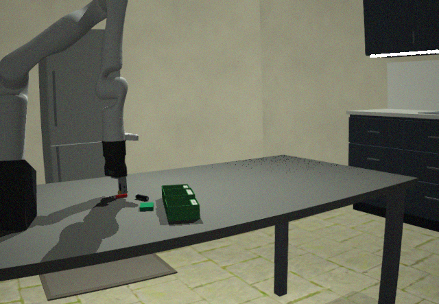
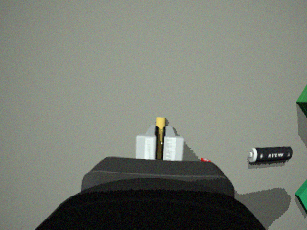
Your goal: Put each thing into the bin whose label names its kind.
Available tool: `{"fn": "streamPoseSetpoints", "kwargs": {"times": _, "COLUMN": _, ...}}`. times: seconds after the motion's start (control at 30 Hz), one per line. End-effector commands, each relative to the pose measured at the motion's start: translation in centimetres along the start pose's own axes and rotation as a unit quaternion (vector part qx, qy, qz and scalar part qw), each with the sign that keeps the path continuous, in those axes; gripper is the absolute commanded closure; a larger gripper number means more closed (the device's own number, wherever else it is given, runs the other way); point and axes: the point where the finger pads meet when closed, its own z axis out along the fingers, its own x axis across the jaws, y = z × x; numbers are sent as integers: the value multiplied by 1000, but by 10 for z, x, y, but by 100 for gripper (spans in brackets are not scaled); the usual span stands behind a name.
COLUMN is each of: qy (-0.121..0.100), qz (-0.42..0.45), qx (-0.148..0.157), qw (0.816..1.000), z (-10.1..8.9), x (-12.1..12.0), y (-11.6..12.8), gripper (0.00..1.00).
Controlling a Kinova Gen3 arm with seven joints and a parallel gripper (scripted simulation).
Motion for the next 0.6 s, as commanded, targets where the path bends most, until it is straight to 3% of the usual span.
{"fn": "streamPoseSetpoints", "kwargs": {"times": 0.0, "qy": 0, "qz": 0, "qx": 1, "qw": 1000, "z": 0, "x": 0, "y": 0, "gripper": 100}}
{"fn": "streamPoseSetpoints", "kwargs": {"times": 0.47, "qy": 0, "qz": 0, "qx": 1, "qw": 1000, "z": 0, "x": 0, "y": 0, "gripper": 100}}
{"fn": "streamPoseSetpoints", "kwargs": {"times": 0.57, "qy": 0, "qz": 0, "qx": 1, "qw": 1000, "z": -10, "x": 0, "y": 0, "gripper": 100}}
